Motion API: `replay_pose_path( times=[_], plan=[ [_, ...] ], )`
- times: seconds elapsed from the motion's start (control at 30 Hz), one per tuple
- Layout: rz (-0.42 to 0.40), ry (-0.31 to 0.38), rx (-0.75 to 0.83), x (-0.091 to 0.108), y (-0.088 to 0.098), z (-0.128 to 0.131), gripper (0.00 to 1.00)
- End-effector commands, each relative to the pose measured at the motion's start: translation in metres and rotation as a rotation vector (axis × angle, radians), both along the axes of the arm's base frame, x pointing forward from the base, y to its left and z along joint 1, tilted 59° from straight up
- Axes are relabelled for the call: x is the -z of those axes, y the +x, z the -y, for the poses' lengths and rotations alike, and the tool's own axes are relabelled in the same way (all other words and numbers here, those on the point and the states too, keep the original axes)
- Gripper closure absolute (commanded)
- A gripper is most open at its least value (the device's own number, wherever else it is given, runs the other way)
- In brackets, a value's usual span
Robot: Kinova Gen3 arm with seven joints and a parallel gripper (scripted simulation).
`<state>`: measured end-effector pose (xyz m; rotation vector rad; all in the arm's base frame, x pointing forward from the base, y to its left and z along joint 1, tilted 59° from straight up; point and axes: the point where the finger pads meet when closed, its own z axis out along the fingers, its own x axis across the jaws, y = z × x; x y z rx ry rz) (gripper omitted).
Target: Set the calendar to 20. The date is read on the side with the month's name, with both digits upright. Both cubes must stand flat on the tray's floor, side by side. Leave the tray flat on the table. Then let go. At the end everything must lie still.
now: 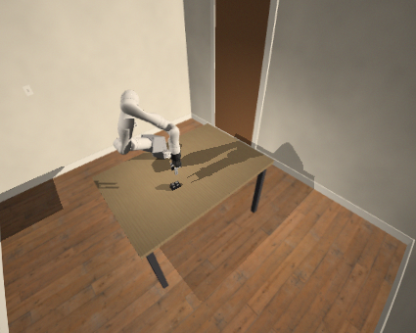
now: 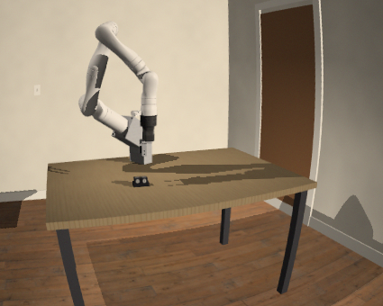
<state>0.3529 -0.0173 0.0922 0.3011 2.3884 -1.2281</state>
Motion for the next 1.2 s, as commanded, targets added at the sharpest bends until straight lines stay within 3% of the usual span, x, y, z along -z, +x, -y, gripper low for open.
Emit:
replay_pose_path(
  times=[0.0,0.47,0.6,0.8,0.83,1.17],
  plan=[
    [0.001,0.008,0.001,-0.001,0.0,-0.001,0.0],
    [0.001,0.008,0.001,0.0,0.0,0.0,0.0],
    [0.003,0.007,0.0,0.005,0.004,0.007,0.0],
    [0.001,0.009,0.001,0.025,0.014,0.038,0.0],
    [0.001,0.009,0.001,0.025,0.014,0.038,0.13],
    [0.001,0.009,0.001,0.025,0.014,0.038,0.13]
  ],
)
